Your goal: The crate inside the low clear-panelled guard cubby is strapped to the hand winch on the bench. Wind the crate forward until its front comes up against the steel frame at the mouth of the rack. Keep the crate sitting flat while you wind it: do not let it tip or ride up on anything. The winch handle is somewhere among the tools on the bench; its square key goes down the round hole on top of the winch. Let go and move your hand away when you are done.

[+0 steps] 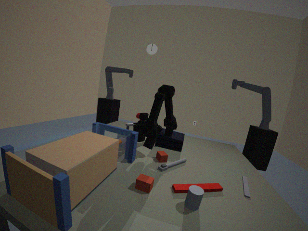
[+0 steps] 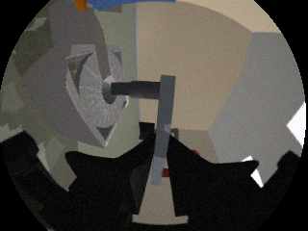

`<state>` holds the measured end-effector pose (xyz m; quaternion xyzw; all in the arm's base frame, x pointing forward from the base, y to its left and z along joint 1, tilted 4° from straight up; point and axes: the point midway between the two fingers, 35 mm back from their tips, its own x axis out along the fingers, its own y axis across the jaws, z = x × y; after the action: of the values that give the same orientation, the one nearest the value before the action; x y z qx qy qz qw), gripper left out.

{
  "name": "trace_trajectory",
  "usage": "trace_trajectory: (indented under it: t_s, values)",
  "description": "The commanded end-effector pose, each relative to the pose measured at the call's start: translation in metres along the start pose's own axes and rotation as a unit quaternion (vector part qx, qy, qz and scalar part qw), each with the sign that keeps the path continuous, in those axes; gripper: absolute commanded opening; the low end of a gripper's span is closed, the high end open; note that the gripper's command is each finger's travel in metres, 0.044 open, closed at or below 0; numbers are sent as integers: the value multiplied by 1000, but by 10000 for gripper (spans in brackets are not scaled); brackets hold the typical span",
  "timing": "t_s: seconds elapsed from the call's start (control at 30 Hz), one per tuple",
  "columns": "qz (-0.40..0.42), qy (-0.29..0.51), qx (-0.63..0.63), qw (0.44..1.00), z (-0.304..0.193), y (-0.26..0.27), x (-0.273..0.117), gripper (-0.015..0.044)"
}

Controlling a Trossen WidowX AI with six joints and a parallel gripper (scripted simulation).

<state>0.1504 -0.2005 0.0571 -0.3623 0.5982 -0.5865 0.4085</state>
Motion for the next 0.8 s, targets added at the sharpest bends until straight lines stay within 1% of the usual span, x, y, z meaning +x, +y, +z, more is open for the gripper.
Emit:
trace_trajectory:
  t_s: [0.0,0.77]
  values:
    - [0,1,2,1000,0,0,0,0]
    - [0,1,2,1000,-1,4,1,0]
